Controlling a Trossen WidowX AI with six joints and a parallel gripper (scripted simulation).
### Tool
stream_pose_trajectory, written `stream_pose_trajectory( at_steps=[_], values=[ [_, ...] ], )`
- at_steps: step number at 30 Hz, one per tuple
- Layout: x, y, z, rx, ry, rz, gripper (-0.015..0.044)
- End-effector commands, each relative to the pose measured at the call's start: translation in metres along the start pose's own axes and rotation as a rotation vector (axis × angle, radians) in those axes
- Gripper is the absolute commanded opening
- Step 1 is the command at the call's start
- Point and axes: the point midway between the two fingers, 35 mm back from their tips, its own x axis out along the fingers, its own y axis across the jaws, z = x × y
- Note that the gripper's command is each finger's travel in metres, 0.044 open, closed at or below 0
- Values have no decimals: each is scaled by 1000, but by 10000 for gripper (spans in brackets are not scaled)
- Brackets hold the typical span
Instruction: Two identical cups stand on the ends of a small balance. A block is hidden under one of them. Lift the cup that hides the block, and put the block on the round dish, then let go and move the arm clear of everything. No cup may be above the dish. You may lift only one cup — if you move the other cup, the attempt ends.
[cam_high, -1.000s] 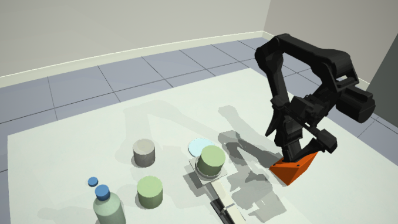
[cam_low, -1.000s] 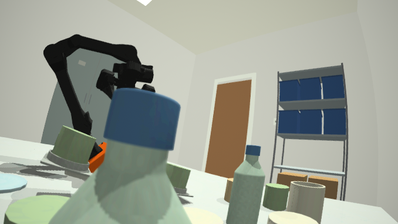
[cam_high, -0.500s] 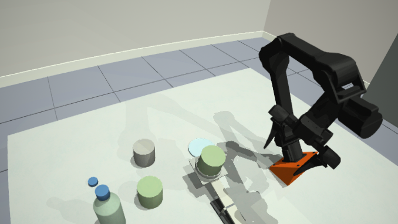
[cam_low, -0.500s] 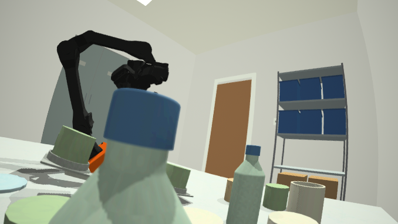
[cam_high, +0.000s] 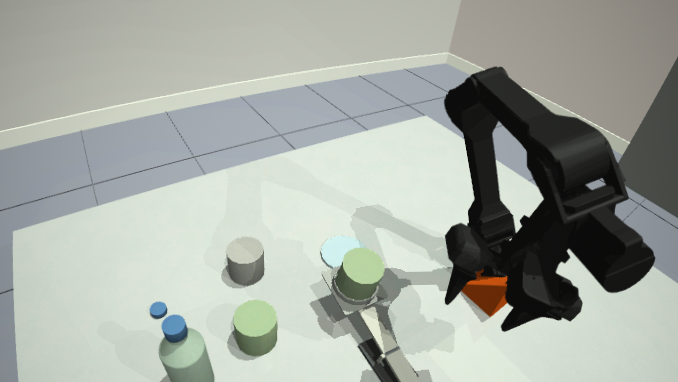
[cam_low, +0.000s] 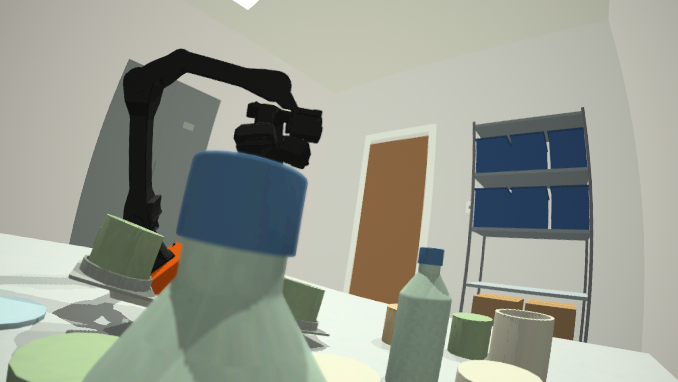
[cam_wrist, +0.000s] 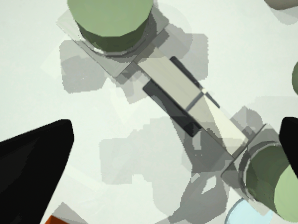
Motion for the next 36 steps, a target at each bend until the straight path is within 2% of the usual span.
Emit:
stream_pose_trajectory(
  at_steps=[1, 21, 36],
  values=[
    [11, 4, 12, -107, 36, 45, 440],
    [85, 20, 70, -704, 86, 352, 440],
    [102, 25, 68, -723, 83, 362, 440]
  ],
)
